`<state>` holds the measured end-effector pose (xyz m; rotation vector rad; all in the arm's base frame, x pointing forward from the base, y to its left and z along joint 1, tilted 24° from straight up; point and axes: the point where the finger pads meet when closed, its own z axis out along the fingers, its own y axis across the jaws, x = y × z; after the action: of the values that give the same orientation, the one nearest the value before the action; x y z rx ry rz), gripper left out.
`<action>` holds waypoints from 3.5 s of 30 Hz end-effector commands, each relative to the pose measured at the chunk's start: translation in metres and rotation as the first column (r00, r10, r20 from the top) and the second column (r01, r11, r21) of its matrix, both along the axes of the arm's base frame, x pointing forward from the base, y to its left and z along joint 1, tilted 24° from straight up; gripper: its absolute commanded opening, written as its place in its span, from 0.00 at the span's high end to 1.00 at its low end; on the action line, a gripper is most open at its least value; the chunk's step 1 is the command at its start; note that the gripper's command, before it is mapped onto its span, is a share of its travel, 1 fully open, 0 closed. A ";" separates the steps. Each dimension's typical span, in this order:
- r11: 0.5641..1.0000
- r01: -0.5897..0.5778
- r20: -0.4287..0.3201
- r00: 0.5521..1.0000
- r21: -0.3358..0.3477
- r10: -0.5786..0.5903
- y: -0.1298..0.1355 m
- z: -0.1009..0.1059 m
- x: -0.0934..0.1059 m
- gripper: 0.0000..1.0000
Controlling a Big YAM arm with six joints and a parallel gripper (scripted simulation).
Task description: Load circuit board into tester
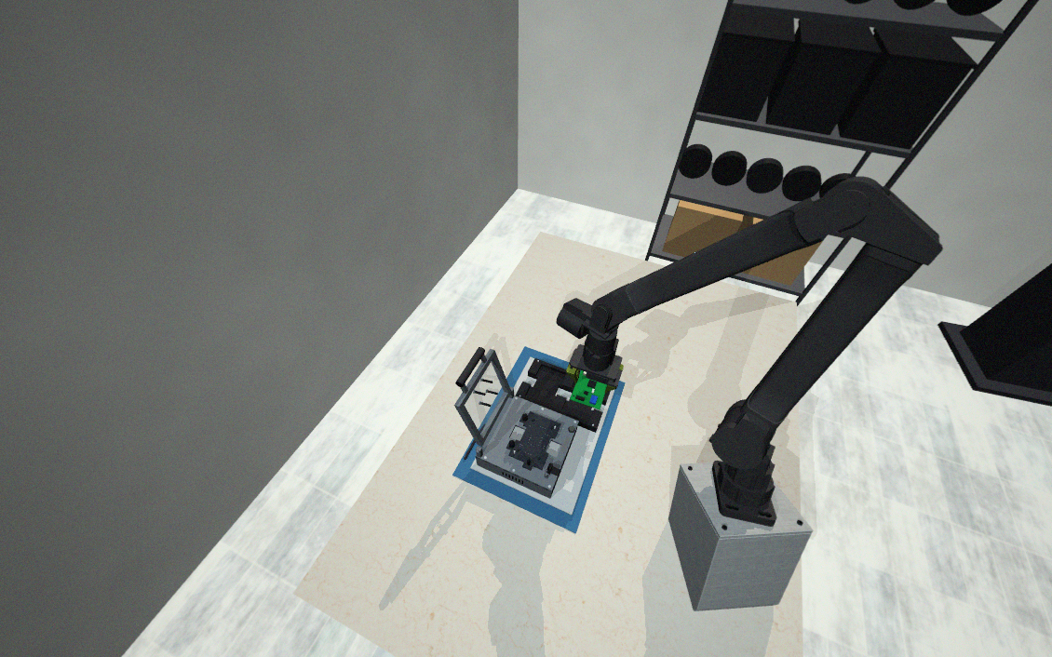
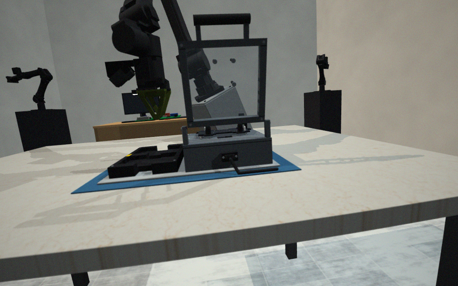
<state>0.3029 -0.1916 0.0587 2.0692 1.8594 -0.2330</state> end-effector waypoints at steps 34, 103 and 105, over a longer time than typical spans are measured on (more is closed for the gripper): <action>0.998 -0.059 0.018 0.998 -0.030 0.060 -0.004 0.019 0.017 0.28; 0.582 -0.813 -0.350 0.539 0.020 0.766 -0.004 0.019 0.017 0.28; 0.545 -0.838 -0.366 0.498 0.031 0.787 -0.004 0.019 0.017 0.28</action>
<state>0.3026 -0.1919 0.0588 1.0022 2.6936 -0.4536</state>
